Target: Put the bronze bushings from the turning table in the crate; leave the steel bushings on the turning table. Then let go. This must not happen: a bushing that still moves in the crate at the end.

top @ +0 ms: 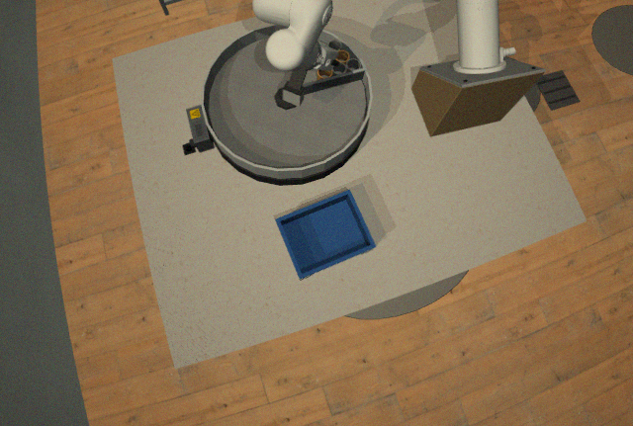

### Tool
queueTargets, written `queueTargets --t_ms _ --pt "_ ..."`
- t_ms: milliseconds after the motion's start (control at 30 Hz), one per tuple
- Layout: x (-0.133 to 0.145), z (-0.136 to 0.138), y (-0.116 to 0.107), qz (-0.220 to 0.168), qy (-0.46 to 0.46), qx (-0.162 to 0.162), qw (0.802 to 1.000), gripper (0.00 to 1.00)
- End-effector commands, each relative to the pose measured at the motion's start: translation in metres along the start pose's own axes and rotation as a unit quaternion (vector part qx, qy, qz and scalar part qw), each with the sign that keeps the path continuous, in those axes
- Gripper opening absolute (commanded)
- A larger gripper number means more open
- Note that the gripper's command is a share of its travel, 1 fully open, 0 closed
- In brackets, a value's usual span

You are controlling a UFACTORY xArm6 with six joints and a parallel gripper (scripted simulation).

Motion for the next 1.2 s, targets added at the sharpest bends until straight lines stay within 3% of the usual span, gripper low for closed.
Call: queueTargets --t_ms 0,567,800,1167 --pt "-0.011 0.003 0.001 -0.028 0.002 0.001 1.0 0.1" --pt "-0.013 0.003 0.002 -0.033 0.002 0.001 0.999 0.1" --pt "-0.026 0.001 0.02 -0.033 0.002 0.001 0.999 0.1" --pt "-0.026 0.001 0.021 -0.033 0.002 0.001 0.999 0.1"
Point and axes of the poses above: the point where the finger pads meet when closed, its own y axis out along the fingers, its own z axis across the jaws, x = y × z, the point moved 10 cm from there along -y, back along the fingers, and after that the axes turned 6 degrees about y, right-handed, at the moved point
